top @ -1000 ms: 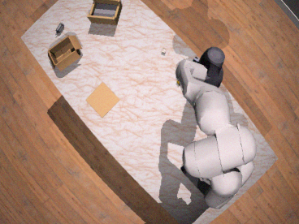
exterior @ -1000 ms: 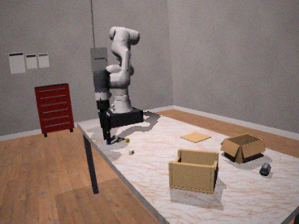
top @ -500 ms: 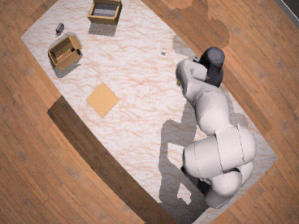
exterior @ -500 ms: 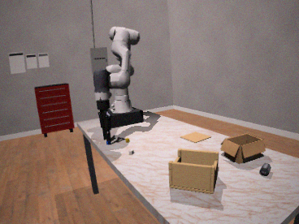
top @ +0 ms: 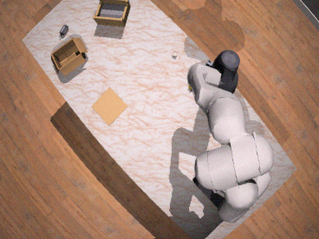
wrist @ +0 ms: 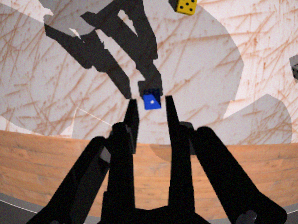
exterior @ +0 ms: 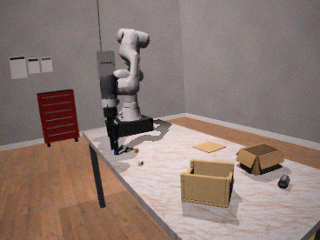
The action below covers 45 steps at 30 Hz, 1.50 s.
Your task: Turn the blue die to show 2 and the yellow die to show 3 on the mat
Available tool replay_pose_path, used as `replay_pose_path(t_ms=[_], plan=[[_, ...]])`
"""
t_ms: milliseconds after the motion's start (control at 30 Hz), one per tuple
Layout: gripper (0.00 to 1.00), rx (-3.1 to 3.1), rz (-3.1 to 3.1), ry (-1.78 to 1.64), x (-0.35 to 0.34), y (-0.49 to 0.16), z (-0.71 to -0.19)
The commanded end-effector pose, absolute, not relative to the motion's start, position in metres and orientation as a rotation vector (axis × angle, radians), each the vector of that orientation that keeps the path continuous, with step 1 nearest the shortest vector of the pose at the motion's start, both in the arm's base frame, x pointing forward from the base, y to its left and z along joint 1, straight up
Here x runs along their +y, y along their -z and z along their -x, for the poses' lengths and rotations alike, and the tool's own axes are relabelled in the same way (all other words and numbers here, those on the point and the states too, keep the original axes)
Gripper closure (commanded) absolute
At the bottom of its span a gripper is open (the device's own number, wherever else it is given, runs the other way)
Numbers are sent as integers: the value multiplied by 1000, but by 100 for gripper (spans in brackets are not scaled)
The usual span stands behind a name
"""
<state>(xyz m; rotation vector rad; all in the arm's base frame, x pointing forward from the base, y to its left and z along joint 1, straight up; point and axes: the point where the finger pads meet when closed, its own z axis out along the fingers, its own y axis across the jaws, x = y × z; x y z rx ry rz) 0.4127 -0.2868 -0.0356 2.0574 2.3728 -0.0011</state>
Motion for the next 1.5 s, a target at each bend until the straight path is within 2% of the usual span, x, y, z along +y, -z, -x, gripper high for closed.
replay_pose_path(t_ms=[0, 1467], plan=[[71, 2375, -2051, 0, -286, 35, -413], [71, 2375, -2051, 0, -286, 59, -413]])
